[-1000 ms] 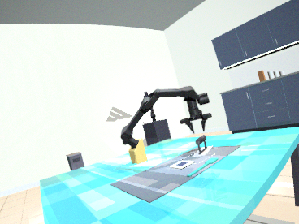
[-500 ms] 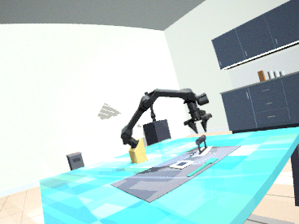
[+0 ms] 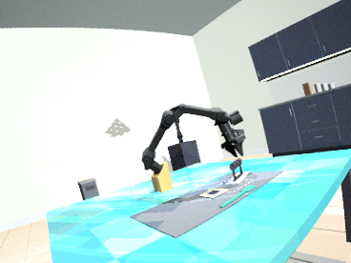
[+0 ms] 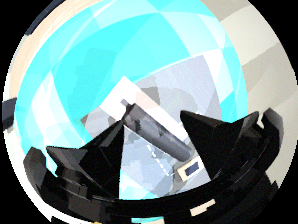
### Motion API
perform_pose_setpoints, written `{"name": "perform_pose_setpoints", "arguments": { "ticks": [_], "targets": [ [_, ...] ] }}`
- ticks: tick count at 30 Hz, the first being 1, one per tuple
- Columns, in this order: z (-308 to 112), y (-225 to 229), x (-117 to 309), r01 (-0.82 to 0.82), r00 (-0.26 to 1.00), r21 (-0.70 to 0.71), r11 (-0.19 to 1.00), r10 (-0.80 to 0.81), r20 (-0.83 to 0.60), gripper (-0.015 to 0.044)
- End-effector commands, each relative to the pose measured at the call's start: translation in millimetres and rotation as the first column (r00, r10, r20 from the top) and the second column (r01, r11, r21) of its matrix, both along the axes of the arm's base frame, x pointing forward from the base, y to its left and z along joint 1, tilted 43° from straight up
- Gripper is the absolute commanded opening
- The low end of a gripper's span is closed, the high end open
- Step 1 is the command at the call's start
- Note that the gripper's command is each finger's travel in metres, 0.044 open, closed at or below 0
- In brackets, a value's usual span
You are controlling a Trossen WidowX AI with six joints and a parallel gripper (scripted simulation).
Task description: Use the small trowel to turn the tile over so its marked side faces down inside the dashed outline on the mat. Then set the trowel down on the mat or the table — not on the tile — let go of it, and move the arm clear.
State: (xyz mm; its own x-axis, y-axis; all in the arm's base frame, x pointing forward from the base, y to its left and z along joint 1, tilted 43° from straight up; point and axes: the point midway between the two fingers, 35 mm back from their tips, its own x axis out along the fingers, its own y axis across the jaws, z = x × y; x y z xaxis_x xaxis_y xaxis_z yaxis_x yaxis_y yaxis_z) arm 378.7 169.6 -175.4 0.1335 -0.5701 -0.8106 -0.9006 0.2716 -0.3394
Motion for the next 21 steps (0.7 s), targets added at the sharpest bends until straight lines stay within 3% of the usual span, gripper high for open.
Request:
{"name": "perform_pose_setpoints", "arguments": {
  "ticks": [1, 10, 21],
  "targets": [
    [1.2, 1.9, 1.7, 0.053, 0.995, 0.027, 0.998, -0.055, 0.079, 0.0300],
    [-3.4, 3.4, 0.3, 0.158, 0.962, 0.097, 0.983, -0.175, 0.210, 0.0300],
    [-8.6, 4.9, -3.7, 0.310, 0.830, 0.268, 0.912, -0.398, 0.392, 0.0300]
  ]
}}
